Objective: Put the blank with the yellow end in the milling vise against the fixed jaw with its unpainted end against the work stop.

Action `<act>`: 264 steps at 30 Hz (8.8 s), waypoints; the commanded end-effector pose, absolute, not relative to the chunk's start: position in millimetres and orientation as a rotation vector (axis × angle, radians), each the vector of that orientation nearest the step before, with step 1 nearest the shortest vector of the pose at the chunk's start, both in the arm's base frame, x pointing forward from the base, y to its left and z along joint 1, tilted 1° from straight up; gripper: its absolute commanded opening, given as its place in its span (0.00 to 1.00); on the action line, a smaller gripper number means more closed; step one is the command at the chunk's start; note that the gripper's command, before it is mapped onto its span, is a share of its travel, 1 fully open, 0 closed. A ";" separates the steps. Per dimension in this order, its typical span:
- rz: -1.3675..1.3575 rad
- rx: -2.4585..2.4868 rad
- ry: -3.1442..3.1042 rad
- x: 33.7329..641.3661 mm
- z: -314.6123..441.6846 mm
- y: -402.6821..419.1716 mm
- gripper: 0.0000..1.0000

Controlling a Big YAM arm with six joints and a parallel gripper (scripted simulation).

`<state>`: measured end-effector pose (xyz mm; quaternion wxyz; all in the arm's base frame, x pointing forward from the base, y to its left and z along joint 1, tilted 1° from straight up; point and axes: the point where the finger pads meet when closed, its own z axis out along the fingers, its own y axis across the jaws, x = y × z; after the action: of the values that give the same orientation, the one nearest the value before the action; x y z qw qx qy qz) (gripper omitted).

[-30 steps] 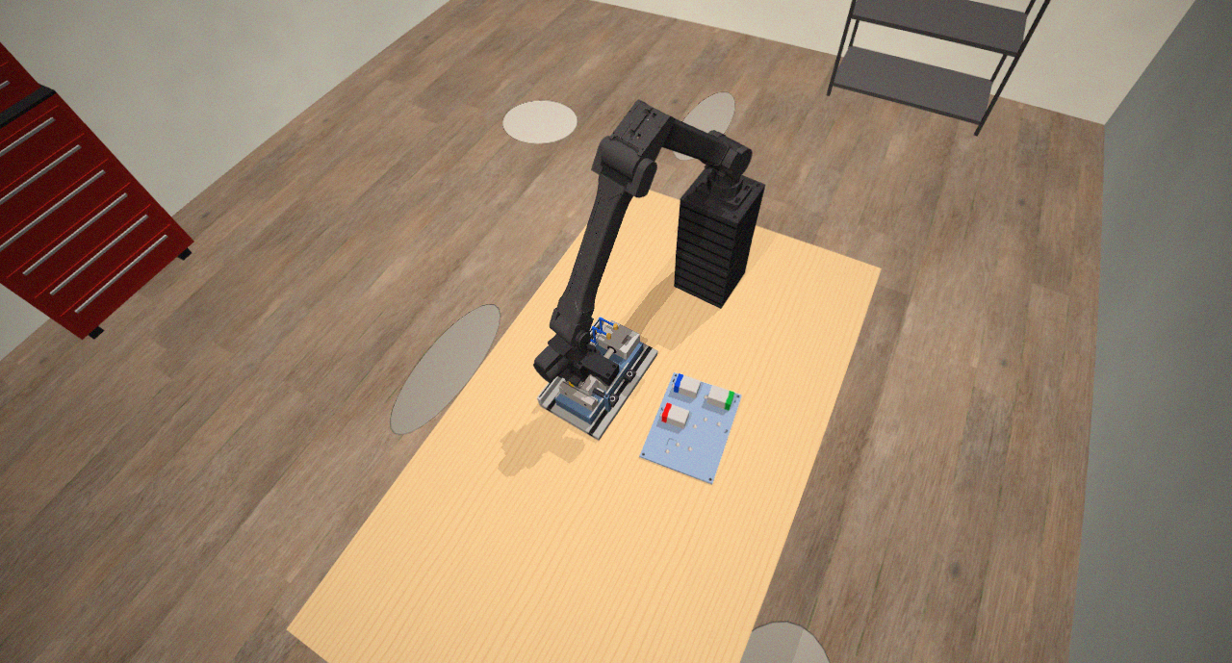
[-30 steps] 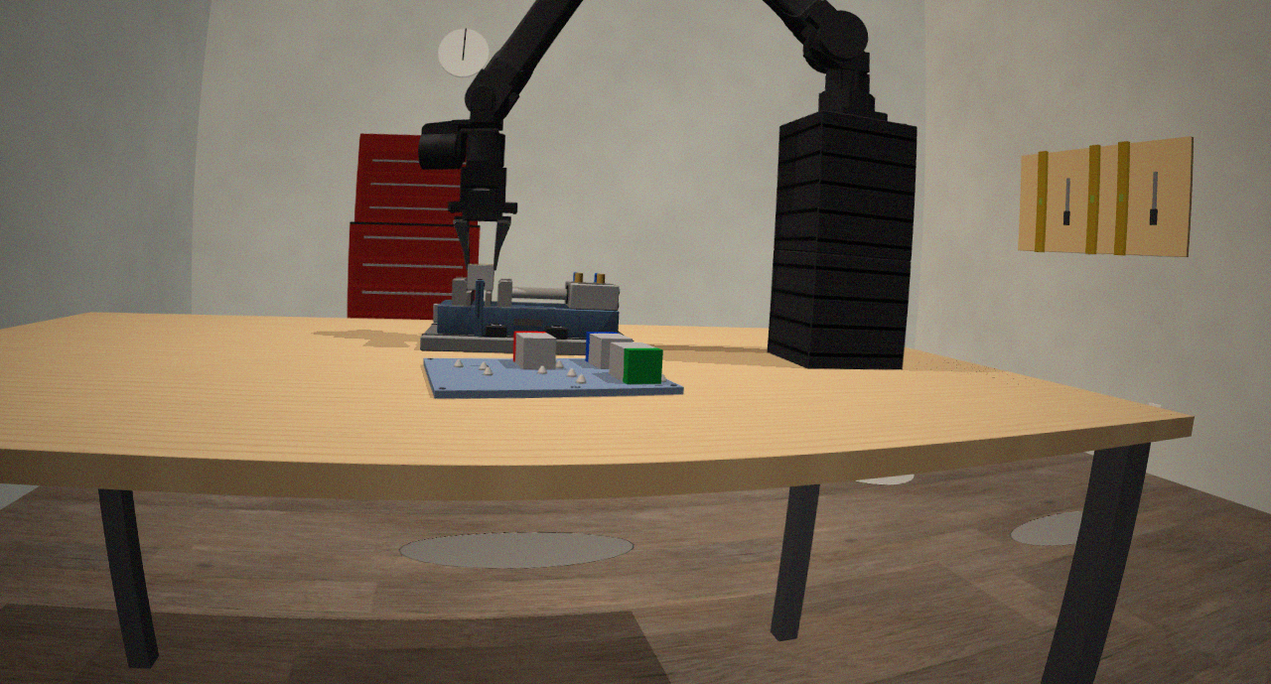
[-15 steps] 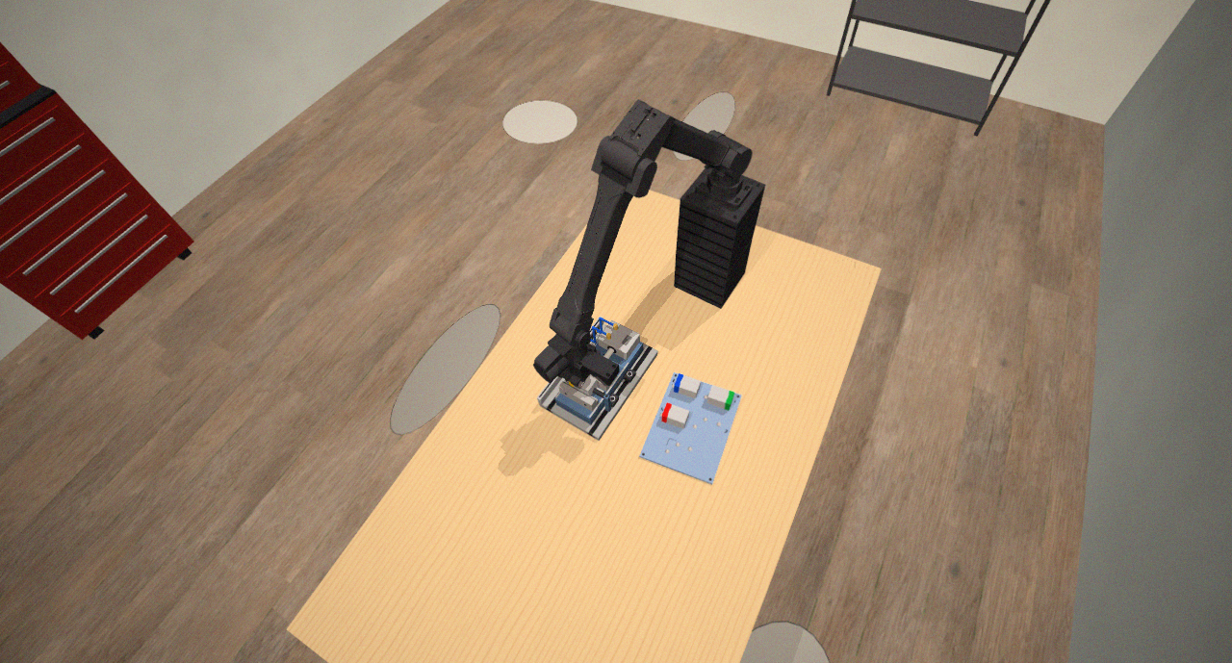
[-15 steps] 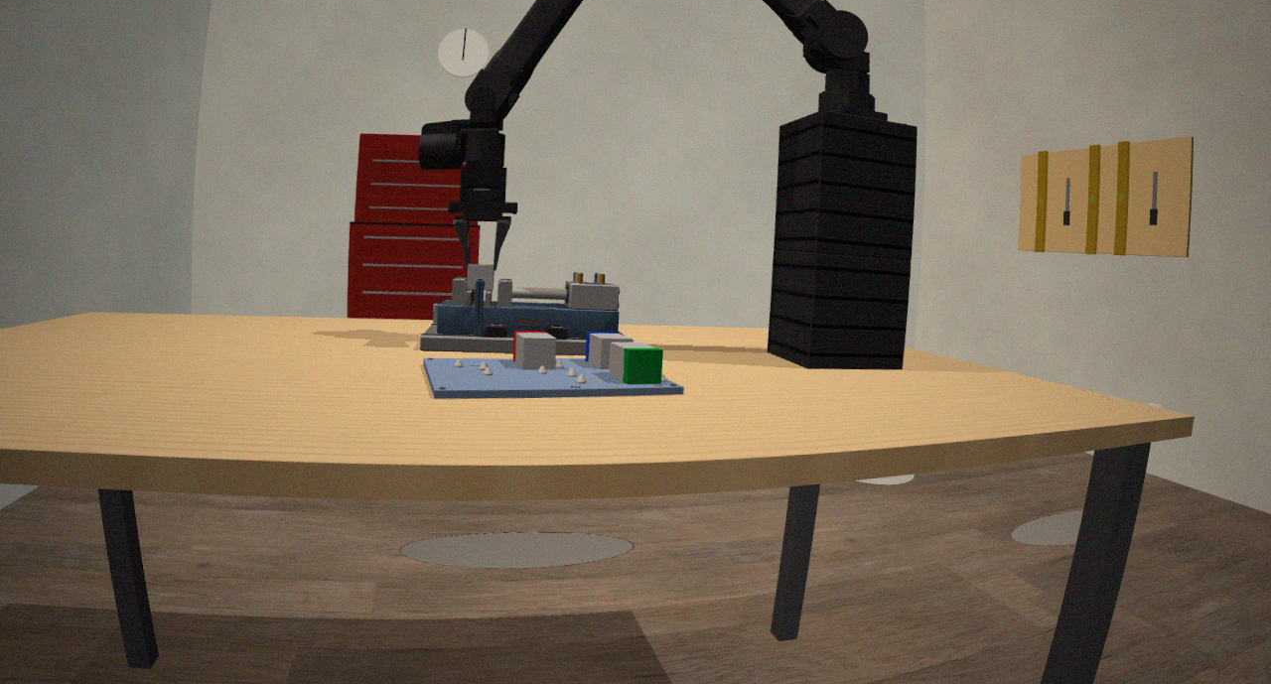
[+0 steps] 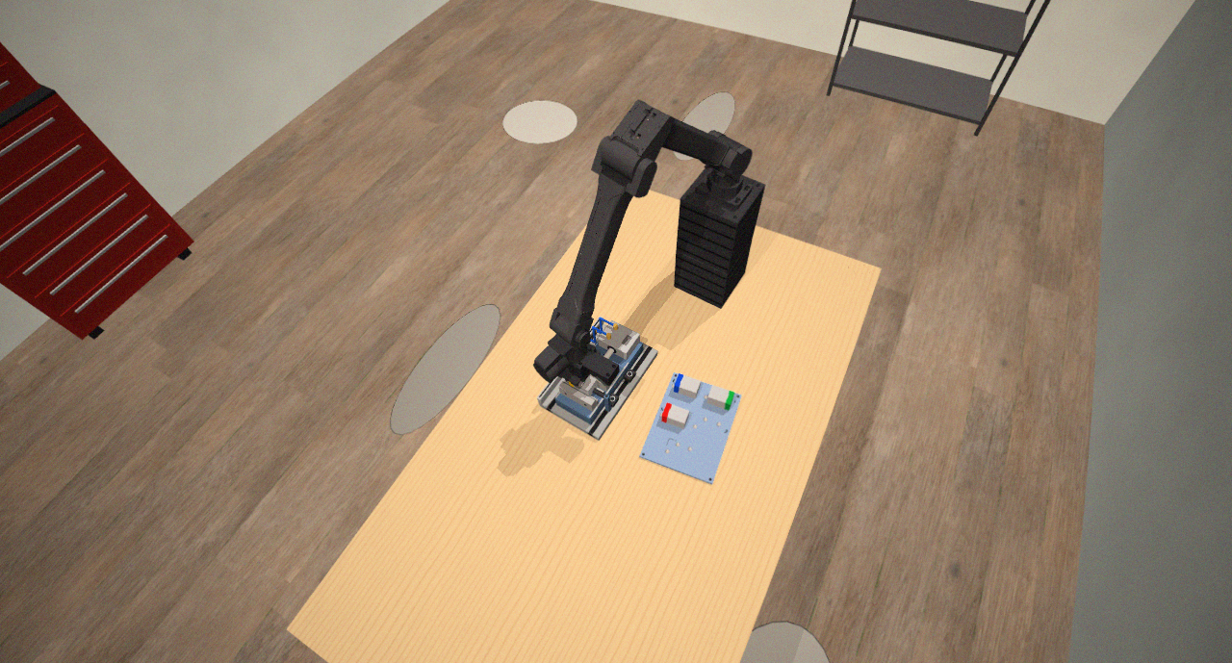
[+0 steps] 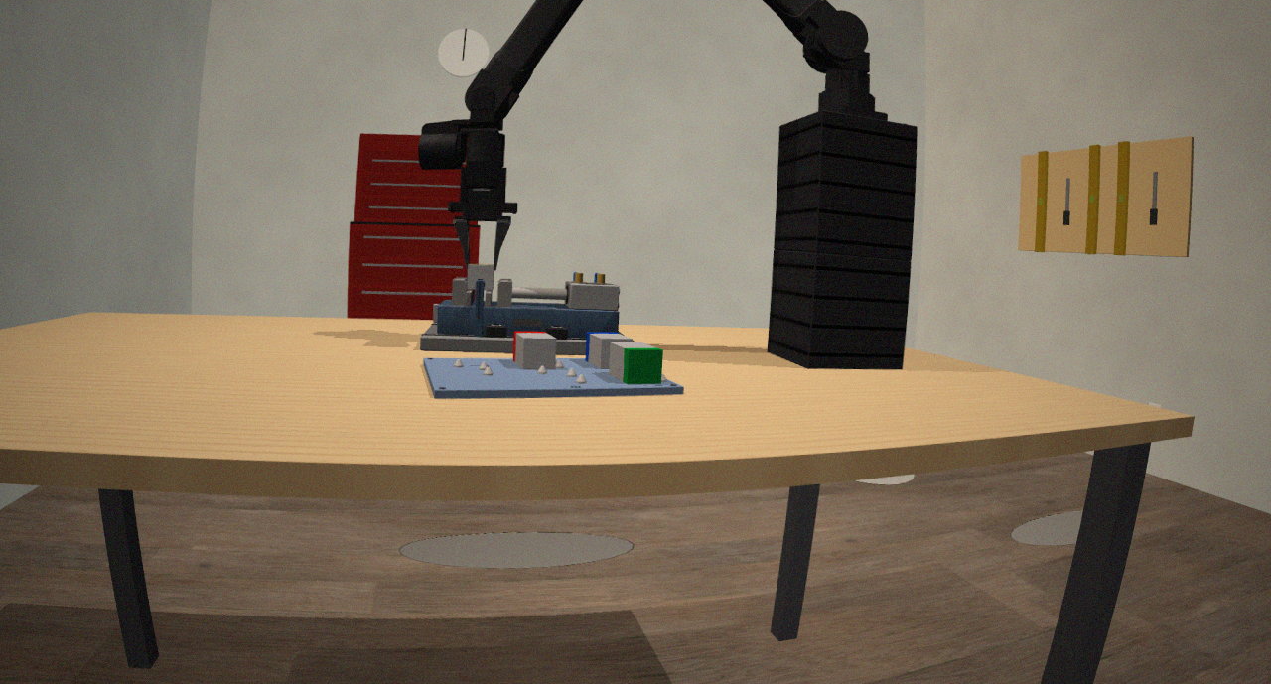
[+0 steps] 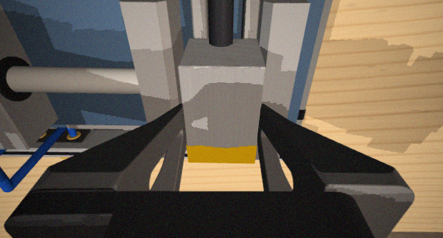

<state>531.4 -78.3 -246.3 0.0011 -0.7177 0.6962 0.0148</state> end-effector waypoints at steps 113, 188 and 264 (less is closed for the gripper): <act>-0.049 -2.223 2.147 572.0 -214.6 -74.0 0.00; -0.066 -2.218 2.141 575.0 -216.4 -74.5 0.00; -0.066 -2.214 2.145 574.5 -216.3 -77.4 0.64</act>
<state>534.5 -76.6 -245.0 0.0027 -0.7189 0.6950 0.0127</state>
